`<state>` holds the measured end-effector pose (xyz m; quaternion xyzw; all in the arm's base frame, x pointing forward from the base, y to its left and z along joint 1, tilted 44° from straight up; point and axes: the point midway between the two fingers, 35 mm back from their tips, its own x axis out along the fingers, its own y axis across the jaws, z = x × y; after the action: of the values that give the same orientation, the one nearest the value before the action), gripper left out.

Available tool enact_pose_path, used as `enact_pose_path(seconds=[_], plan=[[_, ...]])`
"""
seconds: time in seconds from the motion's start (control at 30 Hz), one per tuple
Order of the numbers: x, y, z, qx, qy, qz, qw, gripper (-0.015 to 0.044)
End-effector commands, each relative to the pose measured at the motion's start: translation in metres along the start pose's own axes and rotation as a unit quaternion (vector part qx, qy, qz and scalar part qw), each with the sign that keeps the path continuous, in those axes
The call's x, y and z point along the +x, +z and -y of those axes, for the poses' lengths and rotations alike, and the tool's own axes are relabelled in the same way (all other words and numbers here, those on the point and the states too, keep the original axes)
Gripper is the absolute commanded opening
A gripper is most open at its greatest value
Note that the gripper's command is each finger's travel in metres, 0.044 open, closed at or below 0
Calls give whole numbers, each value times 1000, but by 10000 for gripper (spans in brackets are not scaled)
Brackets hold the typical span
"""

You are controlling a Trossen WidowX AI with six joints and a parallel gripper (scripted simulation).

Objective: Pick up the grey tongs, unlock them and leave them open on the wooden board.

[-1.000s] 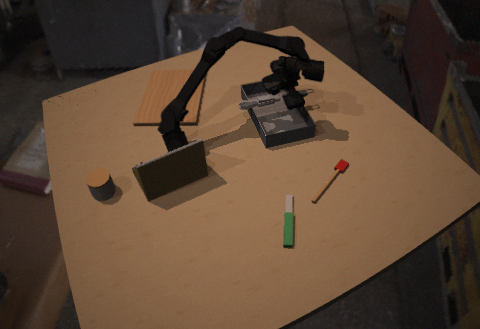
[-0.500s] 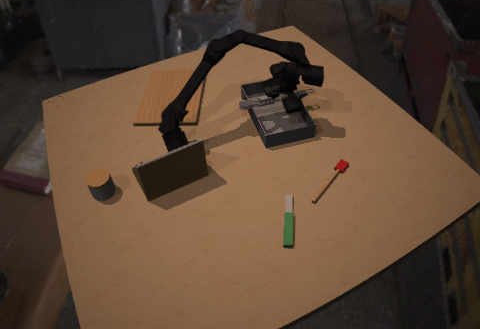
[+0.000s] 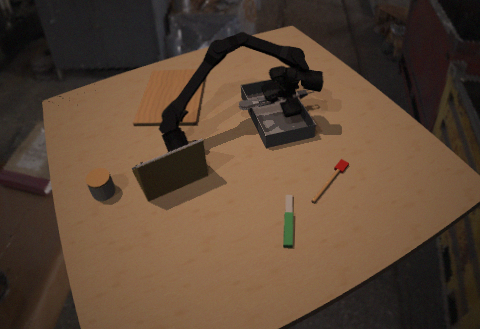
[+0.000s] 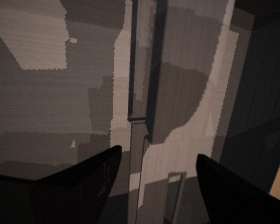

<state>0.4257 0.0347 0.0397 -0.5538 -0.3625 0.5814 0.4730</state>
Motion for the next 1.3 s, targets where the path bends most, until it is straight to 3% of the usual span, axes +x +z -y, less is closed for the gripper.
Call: enact_pose_path(seconds=[0.0, 0.13, 0.5, 0.73, 0.93, 1.27], plan=[[-1, 0, 0, 0, 0, -1, 1000, 208], [-1, 0, 0, 0, 0, -1, 1000, 103], [-1, 0, 0, 0, 0, -1, 1000, 29], [-9, -1, 4, -5, 2, -7, 1000, -150], [-65, 3, 37, -43, 19, -48, 998, -150], [-67, 3, 39, -45, 20, -50, 998, -150]])
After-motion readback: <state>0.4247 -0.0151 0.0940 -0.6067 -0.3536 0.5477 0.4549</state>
